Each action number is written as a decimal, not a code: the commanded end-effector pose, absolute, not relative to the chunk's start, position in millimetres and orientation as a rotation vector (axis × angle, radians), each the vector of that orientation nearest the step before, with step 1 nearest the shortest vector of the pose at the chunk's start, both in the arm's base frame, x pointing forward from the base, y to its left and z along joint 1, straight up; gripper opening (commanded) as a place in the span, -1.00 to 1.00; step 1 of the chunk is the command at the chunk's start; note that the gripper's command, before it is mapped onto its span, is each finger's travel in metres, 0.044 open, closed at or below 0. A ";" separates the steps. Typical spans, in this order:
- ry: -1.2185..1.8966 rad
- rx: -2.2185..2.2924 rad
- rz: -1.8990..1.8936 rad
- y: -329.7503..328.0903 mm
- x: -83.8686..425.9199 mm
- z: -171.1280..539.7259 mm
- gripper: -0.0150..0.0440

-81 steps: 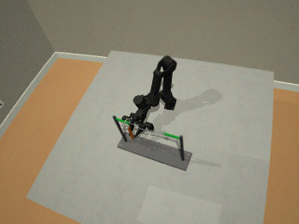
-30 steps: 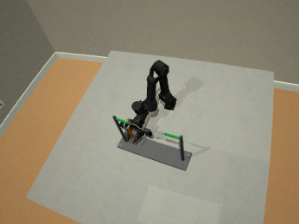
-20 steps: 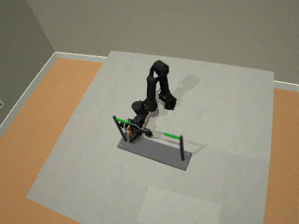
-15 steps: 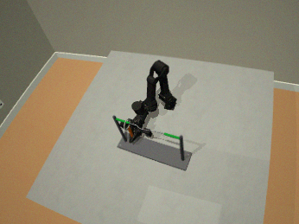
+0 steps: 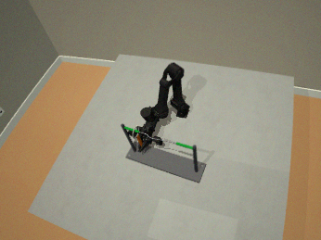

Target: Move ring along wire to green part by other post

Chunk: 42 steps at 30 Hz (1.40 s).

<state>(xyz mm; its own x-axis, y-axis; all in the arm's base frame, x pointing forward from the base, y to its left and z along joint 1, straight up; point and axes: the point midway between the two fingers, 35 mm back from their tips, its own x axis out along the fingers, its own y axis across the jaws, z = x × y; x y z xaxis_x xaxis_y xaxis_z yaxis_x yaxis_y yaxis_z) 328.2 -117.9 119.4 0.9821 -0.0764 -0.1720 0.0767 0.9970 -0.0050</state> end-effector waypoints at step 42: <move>0.160 -0.008 -0.069 -109.7 331.0 132.4 -1.00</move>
